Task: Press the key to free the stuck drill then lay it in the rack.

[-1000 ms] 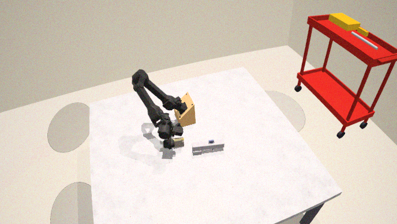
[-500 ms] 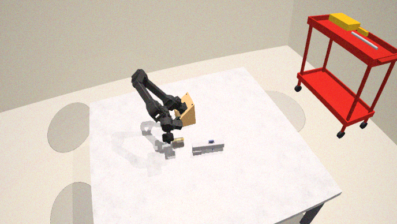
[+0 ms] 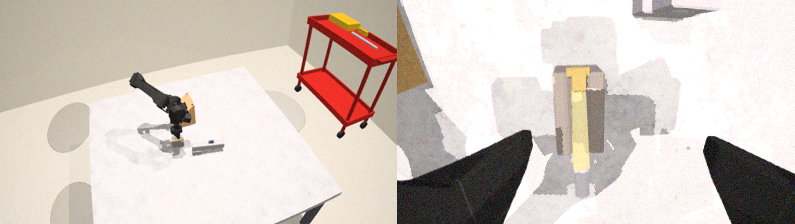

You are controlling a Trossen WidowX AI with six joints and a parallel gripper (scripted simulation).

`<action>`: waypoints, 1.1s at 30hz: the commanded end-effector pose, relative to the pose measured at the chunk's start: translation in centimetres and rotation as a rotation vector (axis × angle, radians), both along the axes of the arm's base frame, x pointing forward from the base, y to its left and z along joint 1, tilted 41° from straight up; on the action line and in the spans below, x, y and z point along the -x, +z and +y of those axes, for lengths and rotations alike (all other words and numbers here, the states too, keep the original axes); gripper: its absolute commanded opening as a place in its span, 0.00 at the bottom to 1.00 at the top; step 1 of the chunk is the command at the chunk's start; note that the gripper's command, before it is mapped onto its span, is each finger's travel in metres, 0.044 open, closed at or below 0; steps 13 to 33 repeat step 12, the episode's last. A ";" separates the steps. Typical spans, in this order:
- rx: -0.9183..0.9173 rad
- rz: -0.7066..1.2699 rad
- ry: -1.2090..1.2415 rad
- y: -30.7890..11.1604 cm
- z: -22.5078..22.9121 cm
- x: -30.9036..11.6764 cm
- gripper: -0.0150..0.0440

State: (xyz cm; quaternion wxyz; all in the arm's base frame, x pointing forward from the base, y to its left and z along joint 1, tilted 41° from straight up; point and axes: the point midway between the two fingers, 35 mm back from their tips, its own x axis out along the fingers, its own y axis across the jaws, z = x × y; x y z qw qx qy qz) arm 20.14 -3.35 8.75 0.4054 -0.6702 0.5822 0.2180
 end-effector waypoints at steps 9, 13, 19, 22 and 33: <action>-0.169 -0.199 0.198 -3.0 11.4 2.1 1.00; -0.225 -0.236 0.245 -3.7 13.9 3.6 1.00; -0.225 -0.236 0.245 -3.7 13.9 3.6 1.00; -0.225 -0.236 0.245 -3.7 13.9 3.6 1.00; -0.225 -0.236 0.245 -3.7 13.9 3.6 1.00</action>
